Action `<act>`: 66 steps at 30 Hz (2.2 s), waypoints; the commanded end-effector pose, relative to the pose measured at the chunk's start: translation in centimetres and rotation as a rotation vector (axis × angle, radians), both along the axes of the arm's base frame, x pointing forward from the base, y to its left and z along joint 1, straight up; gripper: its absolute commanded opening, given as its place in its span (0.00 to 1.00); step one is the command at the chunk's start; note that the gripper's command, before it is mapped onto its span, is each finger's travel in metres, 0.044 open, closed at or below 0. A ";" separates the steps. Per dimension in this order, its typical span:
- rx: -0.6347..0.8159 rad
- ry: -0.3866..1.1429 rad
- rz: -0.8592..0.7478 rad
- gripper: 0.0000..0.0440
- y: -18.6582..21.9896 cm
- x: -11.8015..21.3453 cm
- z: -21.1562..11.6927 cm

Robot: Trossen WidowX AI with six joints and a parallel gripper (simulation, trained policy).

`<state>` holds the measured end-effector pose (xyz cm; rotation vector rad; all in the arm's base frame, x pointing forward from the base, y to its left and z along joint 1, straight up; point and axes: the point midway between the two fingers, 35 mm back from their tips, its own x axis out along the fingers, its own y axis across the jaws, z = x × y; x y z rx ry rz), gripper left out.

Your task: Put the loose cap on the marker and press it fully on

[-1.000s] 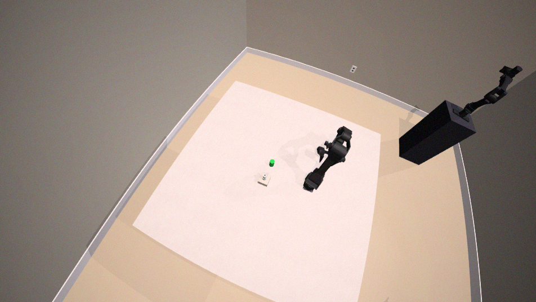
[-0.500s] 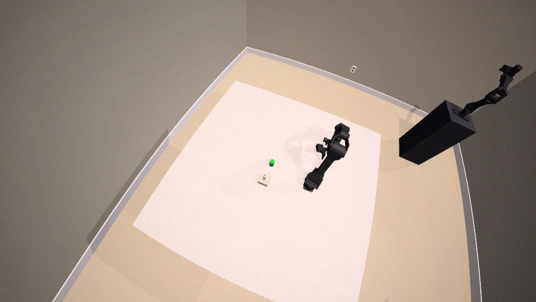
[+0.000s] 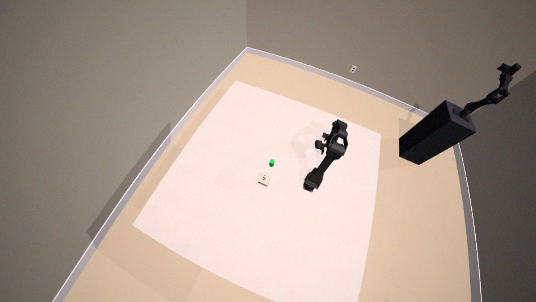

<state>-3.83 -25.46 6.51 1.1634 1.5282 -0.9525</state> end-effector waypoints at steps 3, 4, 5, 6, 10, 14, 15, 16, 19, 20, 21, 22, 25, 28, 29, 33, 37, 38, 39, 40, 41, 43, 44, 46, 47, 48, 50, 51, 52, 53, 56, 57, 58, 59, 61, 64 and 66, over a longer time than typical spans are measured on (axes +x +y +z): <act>-0.045 0.019 0.010 0.60 -1.2 0.4 0.4; -0.052 0.021 0.012 0.60 -1.3 0.5 0.5; -0.059 0.024 0.014 0.60 -1.5 0.7 0.5; -0.065 0.026 0.016 0.61 -1.7 0.8 0.6; -0.090 0.034 0.023 0.62 -2.3 1.3 0.8; -0.114 0.041 0.029 0.64 -2.9 1.8 1.0; -0.120 0.043 0.030 0.64 -3.0 1.9 1.0; -0.126 0.044 0.031 0.64 -3.1 2.1 1.0; -0.142 0.049 0.034 0.65 -3.5 2.5 1.2; -0.148 0.050 0.035 0.66 -3.6 2.7 1.2; -0.153 0.051 0.036 0.66 -3.8 2.8 1.3; -0.158 0.053 0.037 0.66 -3.9 3.0 1.3; -0.174 0.056 0.039 0.67 -4.2 3.5 1.4; -0.189 0.059 0.040 0.68 -4.5 4.0 1.6; -0.194 0.060 0.040 0.68 -4.6 4.1 1.6; -0.212 0.063 0.041 0.69 -5.0 4.9 1.7; -0.230 0.065 0.040 0.69 -5.3 5.6 1.9; -0.234 0.065 0.040 0.69 -5.4 5.8 1.9; -0.238 0.065 0.040 0.69 -5.5 6.0 2.0; -0.242 0.066 0.039 0.70 -5.5 6.2 2.0; -0.247 0.066 0.039 0.70 -5.6 6.4 2.0; -0.255 0.066 0.038 0.70 -5.7 6.8 2.1; -0.259 0.066 0.037 0.70 -5.8 7.0 2.1; -0.266 0.066 0.036 0.70 -5.9 7.4 2.2; -0.270 0.066 0.035 0.70 -6.0 7.6 2.2; -0.274 0.066 0.034 0.70 -6.0 7.8 2.2; -0.281 0.066 0.033 0.70 -6.1 8.2 2.3; -0.285 0.065 0.032 0.70 -6.2 8.5 2.3; -0.288 0.065 0.031 0.70 -6.2 8.7 2.4; -0.292 0.065 0.030 0.70 -6.2 8.9 2.4; -0.302 0.063 0.026 0.70 -6.3 9.6 2.5; -0.306 0.063 0.025 0.70 -6.4 9.8 2.5; -0.309 0.062 0.024 0.70 -6.4 10.0 2.5; -0.312 0.062 0.023 0.70 -6.4 10.2 2.6; -0.319 0.060 0.020 0.70 -6.4 10.7 2.6; -0.328 0.058 0.016 0.70 -6.5 11.4 2.7; -0.334 0.056 0.013 0.70 -6.5 11.8 2.8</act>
